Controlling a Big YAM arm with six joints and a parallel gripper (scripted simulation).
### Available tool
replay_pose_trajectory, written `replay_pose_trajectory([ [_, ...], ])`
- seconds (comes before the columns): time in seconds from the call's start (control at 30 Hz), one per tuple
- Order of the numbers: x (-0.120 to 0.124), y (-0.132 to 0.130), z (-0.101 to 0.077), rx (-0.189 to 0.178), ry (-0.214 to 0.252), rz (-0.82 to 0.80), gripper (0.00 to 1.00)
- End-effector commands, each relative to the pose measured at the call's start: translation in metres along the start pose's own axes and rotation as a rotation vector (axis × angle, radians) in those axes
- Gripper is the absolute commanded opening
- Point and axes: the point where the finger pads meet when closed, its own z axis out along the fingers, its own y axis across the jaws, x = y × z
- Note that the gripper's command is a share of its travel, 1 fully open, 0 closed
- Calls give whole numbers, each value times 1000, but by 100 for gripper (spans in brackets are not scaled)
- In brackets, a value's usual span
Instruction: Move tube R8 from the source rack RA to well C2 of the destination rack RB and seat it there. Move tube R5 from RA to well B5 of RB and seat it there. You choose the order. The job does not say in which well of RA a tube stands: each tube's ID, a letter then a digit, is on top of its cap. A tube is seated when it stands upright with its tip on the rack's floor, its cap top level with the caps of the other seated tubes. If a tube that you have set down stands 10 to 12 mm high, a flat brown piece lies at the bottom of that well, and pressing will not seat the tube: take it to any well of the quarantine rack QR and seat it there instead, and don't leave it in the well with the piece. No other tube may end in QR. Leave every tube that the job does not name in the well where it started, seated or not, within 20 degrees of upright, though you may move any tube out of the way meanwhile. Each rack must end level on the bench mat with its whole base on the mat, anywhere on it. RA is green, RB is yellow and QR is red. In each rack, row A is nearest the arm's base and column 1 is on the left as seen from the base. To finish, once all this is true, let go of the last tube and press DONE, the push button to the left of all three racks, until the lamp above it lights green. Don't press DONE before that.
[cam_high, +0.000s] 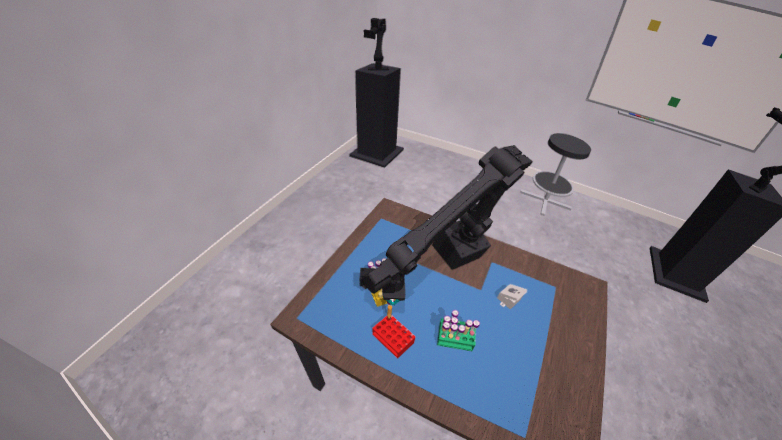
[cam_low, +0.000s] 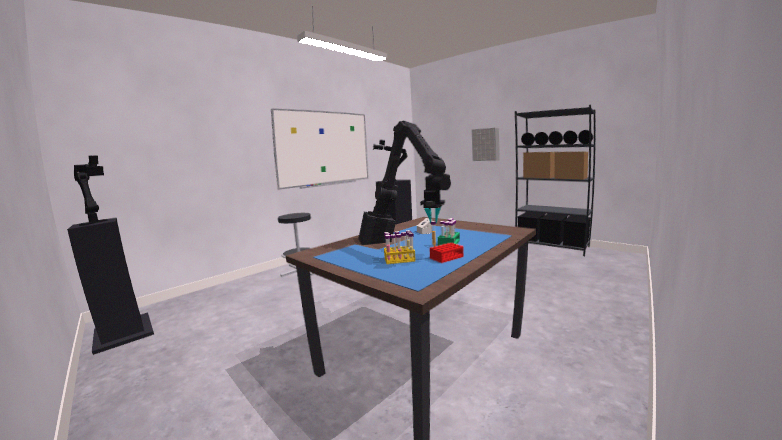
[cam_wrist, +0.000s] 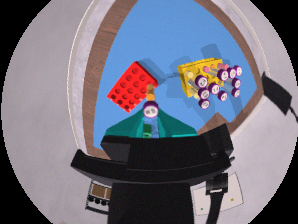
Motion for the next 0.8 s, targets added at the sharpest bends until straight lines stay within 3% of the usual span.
replay_pose_trajectory([
  [0.0, -6, 11, 0, -11, -13, 1, 0],
  [0.77, -4, 8, 9, -6, -8, 6, 0],
])
